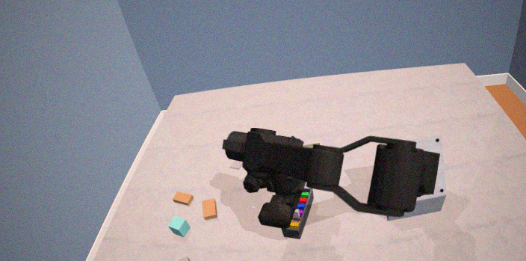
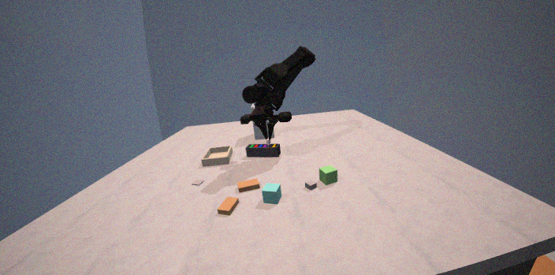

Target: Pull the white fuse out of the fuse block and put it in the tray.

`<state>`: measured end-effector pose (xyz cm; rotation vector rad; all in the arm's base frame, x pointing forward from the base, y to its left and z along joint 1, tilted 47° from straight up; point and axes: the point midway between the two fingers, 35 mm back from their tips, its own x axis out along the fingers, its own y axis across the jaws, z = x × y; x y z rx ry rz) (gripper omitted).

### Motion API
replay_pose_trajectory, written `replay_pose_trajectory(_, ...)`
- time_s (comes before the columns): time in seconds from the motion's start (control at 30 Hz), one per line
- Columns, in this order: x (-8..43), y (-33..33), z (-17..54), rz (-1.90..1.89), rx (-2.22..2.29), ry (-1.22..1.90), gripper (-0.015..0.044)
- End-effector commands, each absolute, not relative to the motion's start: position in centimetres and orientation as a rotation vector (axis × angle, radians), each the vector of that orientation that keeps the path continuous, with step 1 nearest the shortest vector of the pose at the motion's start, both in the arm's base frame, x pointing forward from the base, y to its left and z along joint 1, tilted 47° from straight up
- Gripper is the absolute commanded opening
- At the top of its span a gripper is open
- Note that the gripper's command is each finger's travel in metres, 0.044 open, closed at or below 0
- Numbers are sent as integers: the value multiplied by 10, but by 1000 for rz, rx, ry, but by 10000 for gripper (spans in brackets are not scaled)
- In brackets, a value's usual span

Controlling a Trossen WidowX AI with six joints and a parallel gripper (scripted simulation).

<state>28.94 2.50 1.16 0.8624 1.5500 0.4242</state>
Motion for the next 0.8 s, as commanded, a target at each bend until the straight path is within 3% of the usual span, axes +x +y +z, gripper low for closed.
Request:
replay_pose_trajectory(0.0,289,23,13,425,856,1552,0)
replay_pose_trajectory(0.77,288,7,29,425,857,1553,0)
